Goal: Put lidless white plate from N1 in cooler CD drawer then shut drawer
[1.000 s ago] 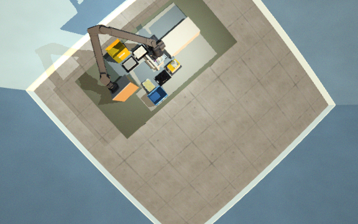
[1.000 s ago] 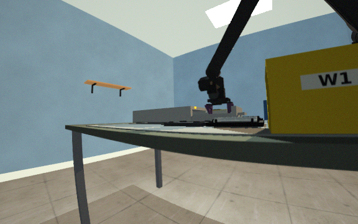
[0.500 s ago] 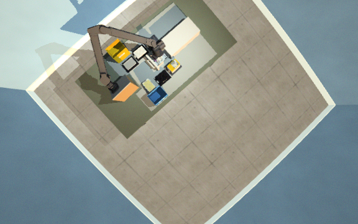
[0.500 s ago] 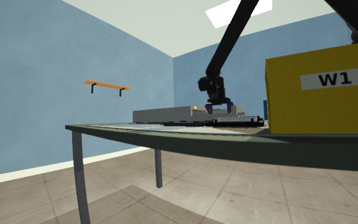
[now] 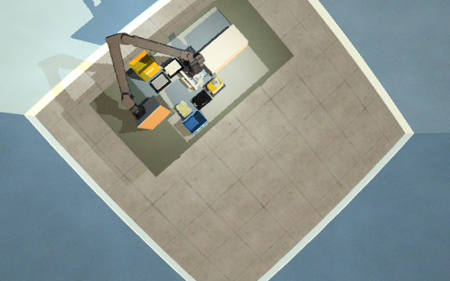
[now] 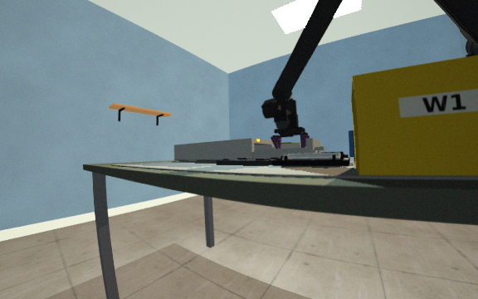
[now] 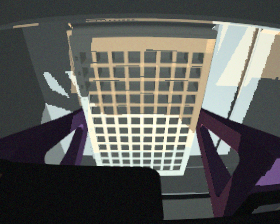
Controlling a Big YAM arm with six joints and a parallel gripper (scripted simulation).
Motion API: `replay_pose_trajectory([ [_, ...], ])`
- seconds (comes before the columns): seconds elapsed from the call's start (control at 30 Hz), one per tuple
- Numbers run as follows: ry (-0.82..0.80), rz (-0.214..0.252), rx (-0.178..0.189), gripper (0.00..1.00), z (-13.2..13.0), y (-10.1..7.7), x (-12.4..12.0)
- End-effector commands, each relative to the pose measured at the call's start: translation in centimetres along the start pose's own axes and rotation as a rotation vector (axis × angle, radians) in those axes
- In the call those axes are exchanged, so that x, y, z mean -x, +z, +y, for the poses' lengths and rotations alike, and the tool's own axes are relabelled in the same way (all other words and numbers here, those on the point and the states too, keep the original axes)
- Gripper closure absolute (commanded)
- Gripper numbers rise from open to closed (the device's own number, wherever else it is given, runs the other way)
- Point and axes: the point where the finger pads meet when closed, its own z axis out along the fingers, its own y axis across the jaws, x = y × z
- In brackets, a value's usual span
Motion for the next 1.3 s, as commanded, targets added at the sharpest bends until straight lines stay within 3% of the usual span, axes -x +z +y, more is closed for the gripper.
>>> replay_pose_trajectory([
  [0.0, 0.000, -0.003, -0.010, 1.00, 0.0, -0.6, 0.5],
  [0.1, 0.000, -0.003, -0.011, 1.00, -0.1, -0.7, 0.5],
  [0.13, 0.000, -0.003, -0.011, 0.00, -0.1, -0.7, 0.5],
  [0.2, -0.013, -0.001, -0.025, 0.00, -0.2, -1.2, 0.9],
  [0.33, 0.009, -0.003, -0.002, 0.00, 0.5, 0.0, -0.2],
  [1.27, 0.009, -0.003, -0.002, 0.00, 0.5, 0.0, -0.2],
])
